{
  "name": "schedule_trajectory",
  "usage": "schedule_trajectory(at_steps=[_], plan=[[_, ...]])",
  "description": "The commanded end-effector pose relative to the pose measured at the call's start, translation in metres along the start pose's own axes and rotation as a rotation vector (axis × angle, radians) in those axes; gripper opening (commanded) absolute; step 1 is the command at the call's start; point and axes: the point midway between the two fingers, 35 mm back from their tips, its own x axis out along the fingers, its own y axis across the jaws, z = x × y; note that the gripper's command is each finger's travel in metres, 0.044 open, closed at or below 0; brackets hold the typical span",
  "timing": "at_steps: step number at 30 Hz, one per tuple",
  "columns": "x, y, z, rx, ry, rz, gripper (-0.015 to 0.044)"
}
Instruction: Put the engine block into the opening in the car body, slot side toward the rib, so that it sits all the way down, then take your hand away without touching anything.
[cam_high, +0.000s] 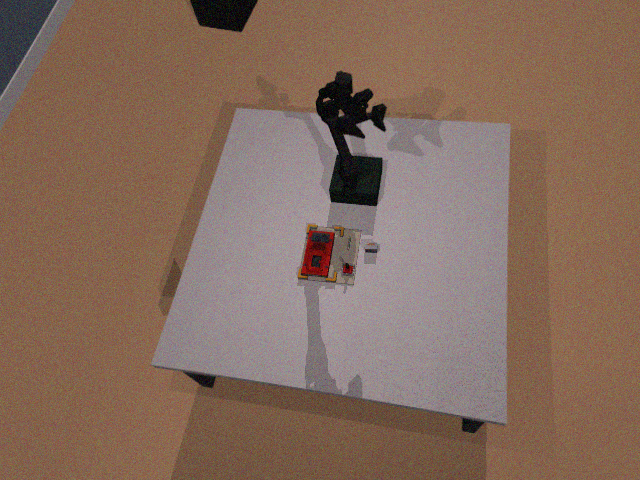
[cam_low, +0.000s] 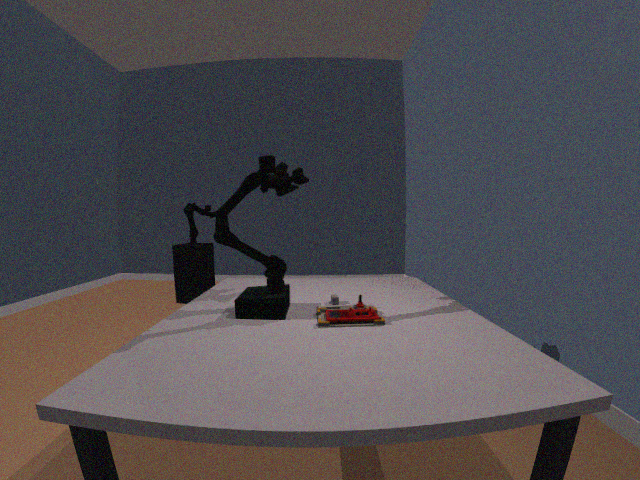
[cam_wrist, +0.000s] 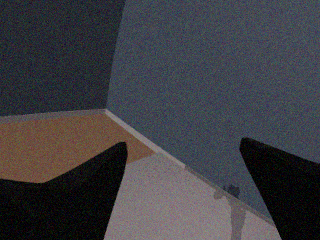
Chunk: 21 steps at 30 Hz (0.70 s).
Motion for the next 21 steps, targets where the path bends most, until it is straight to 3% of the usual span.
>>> schedule_trajectory(at_steps=[1,21], plan=[[0.000,0.000,0.000,0.000,0.000,0.000,0.0426],[0.127,-0.008,-0.138,0.289,0.560,-0.012,0.0440]])
